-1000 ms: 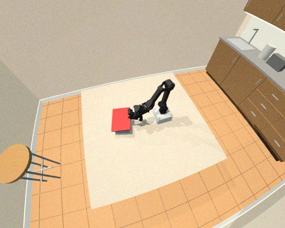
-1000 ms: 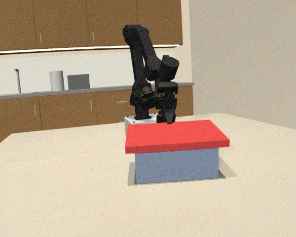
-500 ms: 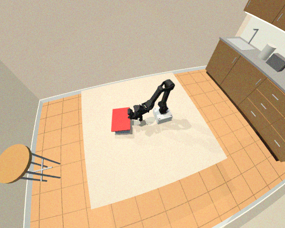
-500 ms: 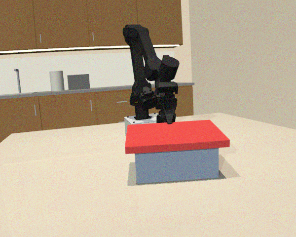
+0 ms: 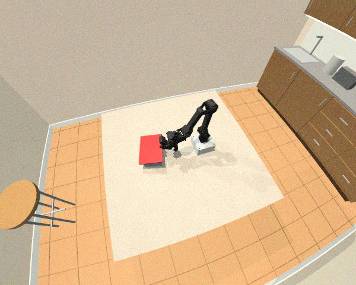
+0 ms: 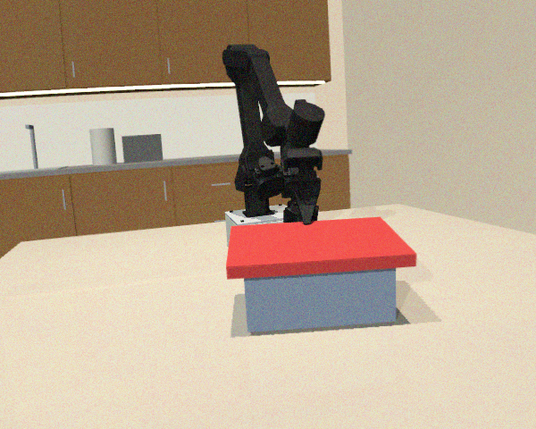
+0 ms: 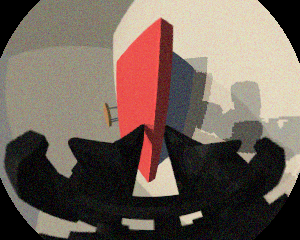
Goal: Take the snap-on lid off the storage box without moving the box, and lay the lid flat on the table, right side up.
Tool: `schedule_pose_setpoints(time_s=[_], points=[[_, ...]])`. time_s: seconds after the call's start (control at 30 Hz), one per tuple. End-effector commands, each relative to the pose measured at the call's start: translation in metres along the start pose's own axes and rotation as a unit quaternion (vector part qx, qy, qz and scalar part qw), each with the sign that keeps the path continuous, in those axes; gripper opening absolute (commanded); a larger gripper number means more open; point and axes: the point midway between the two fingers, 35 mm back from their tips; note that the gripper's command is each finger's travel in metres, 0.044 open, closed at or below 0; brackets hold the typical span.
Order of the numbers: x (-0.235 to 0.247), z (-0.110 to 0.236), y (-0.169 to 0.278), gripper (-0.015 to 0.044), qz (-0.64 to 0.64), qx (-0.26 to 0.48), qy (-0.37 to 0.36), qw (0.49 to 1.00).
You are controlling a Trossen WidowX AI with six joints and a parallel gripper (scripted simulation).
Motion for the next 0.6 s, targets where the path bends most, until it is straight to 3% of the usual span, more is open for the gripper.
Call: schedule_pose_setpoints(time_s=[0.0,0.57], points=[[0.003,0.003,0.0,0.0,0.002,0.001,-0.001,1.0],[0.022,0.015,-0.001,0.0,0.002,0.001,-0.001,1.0]])
Point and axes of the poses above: the point midway between the two fingers, 35 mm back from their tips, its own z axis back along the fingers, its own x axis across the jaws, y = z × x, and after that the axes turned 2 degrees about z, right-handed
